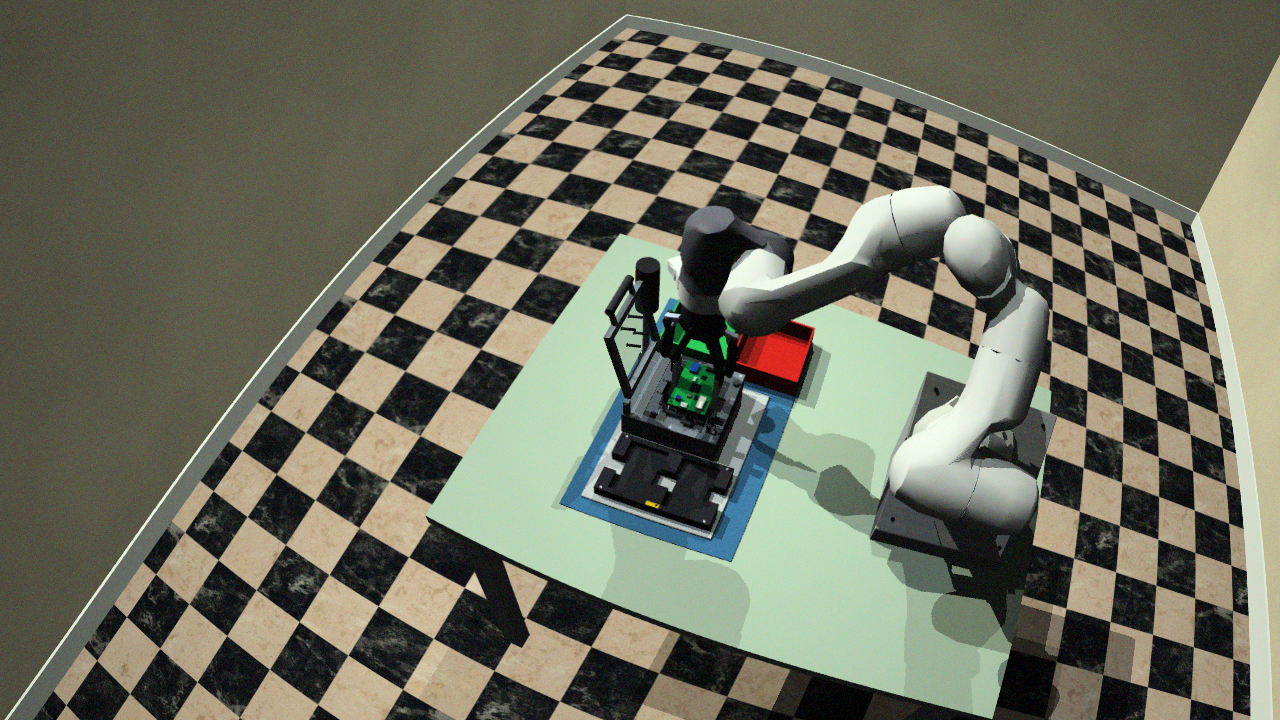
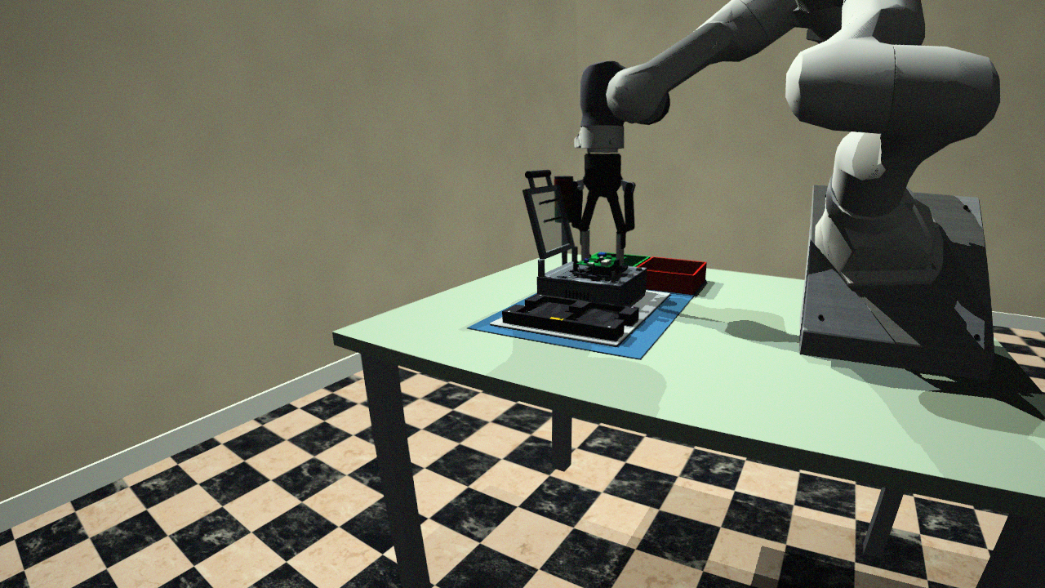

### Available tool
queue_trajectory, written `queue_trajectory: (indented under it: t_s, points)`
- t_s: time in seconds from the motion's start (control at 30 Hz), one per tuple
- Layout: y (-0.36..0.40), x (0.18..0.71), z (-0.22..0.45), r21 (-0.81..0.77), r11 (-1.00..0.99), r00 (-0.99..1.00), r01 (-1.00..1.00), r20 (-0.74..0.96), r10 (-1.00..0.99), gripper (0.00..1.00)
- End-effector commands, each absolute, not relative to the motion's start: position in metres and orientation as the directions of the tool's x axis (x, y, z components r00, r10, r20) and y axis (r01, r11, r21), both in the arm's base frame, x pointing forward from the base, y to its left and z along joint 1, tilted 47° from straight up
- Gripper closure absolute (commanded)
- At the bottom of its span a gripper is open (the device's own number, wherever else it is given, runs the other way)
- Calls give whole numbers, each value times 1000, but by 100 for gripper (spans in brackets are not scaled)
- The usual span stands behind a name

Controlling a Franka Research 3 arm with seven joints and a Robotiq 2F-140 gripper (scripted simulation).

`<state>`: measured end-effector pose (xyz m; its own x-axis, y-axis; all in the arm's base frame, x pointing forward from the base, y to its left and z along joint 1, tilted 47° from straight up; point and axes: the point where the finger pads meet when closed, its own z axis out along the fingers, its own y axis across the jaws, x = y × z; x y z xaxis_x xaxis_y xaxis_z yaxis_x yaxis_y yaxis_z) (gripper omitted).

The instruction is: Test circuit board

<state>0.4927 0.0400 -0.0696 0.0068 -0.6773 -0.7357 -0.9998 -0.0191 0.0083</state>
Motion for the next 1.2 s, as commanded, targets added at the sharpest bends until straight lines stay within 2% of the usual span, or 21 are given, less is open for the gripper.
queue_trajectory:
  t_s: [0.0, 1.17]
  points:
    - [42, 493, -70, 12, -16, 2, -1000, -735, -678, 54]
    - [44, 493, -69, 13, -16, 2, -1000, -735, -678, 54]
